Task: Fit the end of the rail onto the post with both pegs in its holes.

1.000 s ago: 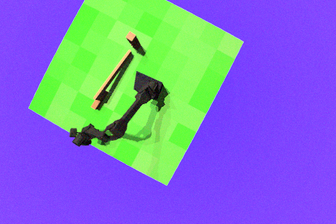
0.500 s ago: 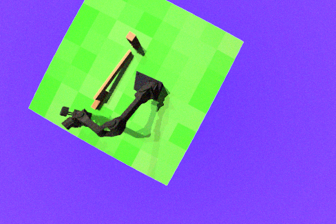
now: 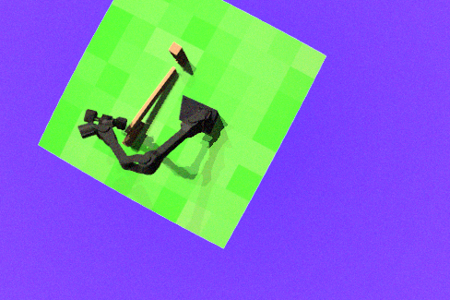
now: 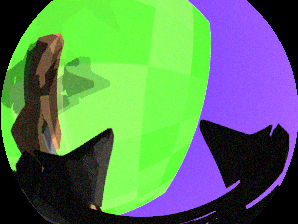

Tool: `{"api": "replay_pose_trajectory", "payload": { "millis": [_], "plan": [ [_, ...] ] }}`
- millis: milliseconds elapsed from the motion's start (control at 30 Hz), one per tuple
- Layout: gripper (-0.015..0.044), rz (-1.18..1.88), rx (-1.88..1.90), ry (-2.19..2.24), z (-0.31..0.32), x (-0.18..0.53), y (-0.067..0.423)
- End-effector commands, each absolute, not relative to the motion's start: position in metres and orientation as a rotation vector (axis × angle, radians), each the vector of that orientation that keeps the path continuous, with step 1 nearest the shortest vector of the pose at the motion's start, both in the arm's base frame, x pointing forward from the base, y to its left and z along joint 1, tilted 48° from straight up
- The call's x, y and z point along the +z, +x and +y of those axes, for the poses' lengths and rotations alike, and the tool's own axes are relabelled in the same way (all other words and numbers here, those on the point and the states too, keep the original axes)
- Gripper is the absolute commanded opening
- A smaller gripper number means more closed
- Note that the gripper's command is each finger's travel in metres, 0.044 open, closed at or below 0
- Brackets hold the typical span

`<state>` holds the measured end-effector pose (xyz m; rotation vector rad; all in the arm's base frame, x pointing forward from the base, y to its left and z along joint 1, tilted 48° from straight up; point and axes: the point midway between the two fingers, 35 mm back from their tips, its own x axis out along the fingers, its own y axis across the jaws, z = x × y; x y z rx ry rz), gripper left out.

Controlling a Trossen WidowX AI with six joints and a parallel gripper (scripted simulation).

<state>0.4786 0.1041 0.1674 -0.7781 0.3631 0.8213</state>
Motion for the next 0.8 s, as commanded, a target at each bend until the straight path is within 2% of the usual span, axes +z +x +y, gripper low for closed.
{"api": "replay_pose_trajectory", "payload": {
  "millis": [0, 233, 567, 767],
  "plan": [
    [0.0440, 0.495, 0.899, -0.795, 0.064, 0.108, 0.464],
    [0.0440, 0.665, 1.054, -0.740, 0.001, 0.024, 0.416],
    [0.0440, 0.708, 1.281, -0.439, -0.052, -0.056, 0.302],
    [0.0440, 0.700, 1.290, -0.415, -0.054, -0.059, 0.296]
  ]
}}
